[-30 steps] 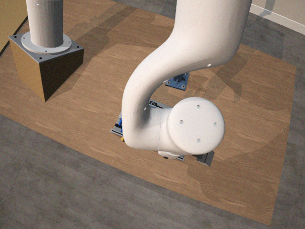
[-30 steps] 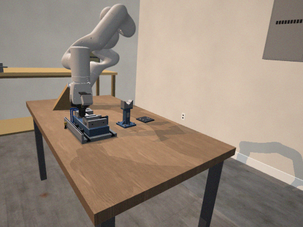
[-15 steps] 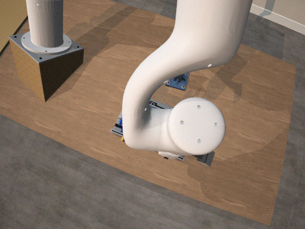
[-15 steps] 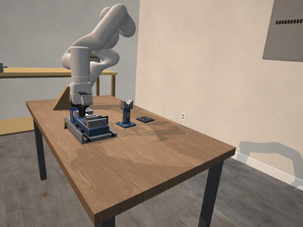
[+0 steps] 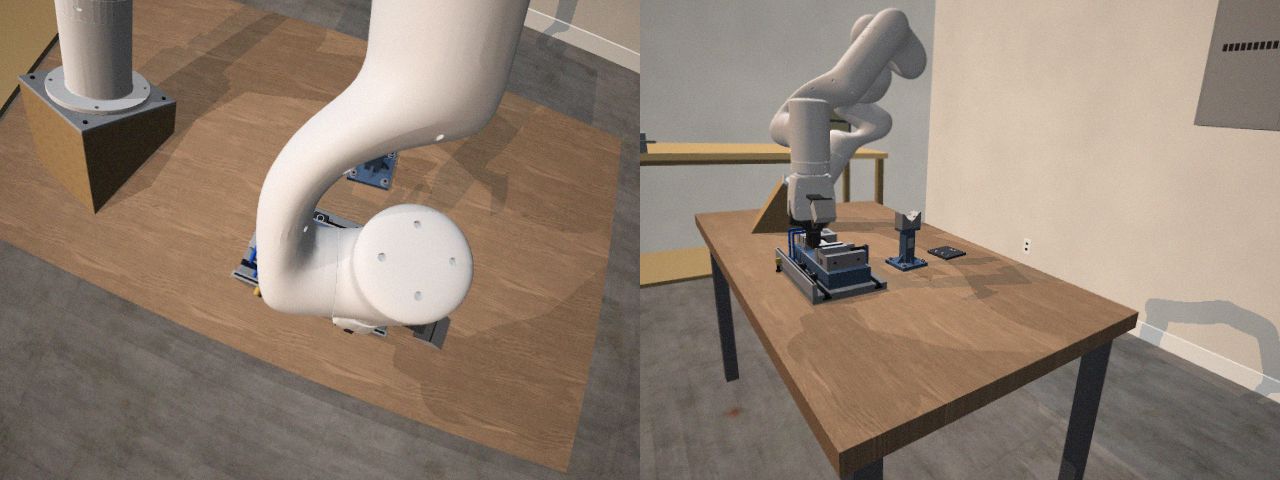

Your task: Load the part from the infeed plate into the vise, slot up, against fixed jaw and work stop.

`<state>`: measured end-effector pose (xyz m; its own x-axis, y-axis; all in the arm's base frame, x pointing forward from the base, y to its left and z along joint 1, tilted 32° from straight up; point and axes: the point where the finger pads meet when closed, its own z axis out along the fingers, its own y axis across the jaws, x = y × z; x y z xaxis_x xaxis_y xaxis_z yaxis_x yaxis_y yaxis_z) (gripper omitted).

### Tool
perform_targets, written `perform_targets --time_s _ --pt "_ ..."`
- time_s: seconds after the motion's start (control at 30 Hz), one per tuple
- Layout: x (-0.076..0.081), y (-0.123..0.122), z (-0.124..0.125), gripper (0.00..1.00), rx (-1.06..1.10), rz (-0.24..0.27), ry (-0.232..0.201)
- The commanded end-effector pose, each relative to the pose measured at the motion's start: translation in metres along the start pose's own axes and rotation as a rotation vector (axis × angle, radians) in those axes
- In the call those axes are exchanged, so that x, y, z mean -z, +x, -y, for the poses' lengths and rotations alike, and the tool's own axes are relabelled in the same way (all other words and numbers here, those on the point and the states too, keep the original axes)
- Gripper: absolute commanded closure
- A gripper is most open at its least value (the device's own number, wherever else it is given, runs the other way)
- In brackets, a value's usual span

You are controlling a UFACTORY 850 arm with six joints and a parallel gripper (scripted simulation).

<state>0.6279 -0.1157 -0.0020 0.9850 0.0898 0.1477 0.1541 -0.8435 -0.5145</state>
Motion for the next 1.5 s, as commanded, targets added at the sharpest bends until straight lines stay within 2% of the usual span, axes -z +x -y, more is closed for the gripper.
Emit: perform_targets --time_s 0.0,1.47 --pt "0.001 0.0008 -0.0003 1.0 0.001 -0.002 -0.001" --pt "-0.0082 0.0008 -0.0003 1.0 0.001 -0.002 -0.001"
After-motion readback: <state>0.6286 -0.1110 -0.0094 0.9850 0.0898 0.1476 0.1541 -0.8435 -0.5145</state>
